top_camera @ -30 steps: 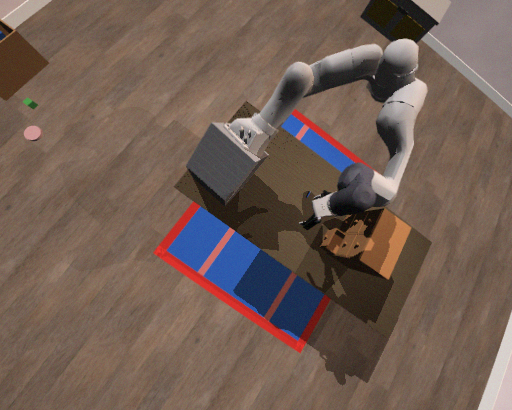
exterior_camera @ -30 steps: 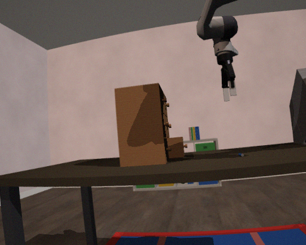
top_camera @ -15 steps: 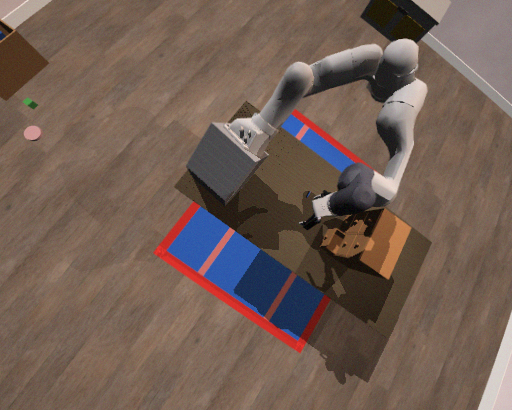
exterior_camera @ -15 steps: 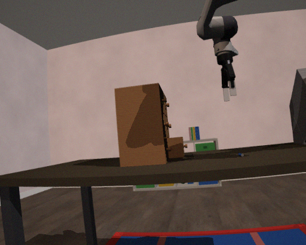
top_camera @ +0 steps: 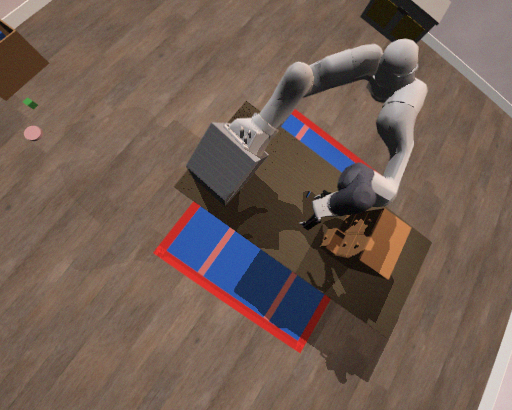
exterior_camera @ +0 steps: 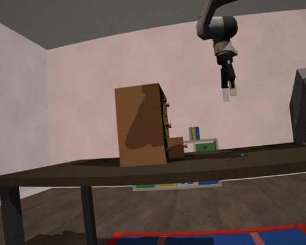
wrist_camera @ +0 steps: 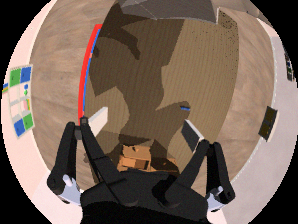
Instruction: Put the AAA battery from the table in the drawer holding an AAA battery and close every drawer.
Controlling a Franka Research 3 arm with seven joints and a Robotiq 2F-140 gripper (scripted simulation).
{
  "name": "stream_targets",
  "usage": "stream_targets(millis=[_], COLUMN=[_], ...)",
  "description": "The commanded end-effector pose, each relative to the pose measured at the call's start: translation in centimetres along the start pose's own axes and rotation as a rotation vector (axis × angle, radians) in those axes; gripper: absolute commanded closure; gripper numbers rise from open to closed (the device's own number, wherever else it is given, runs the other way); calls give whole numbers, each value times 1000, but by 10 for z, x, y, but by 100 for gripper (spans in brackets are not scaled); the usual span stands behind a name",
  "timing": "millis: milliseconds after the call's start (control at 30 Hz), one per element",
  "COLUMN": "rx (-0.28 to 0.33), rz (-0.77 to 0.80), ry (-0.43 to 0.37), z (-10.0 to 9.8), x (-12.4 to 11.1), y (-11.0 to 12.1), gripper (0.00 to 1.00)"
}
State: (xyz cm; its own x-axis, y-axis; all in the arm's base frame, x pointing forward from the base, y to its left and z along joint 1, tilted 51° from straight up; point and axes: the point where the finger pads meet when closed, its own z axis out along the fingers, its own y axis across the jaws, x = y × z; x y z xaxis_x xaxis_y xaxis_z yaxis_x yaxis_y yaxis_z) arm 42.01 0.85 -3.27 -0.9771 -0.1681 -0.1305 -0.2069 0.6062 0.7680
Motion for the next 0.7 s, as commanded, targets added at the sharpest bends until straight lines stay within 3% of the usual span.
stream_targets(millis=[0,667], rx=[1,1], rz=[-35,-215], ry=[0,0], z=[-1,0], x=[-2,-10], y=[0,-1], gripper=[0,0])
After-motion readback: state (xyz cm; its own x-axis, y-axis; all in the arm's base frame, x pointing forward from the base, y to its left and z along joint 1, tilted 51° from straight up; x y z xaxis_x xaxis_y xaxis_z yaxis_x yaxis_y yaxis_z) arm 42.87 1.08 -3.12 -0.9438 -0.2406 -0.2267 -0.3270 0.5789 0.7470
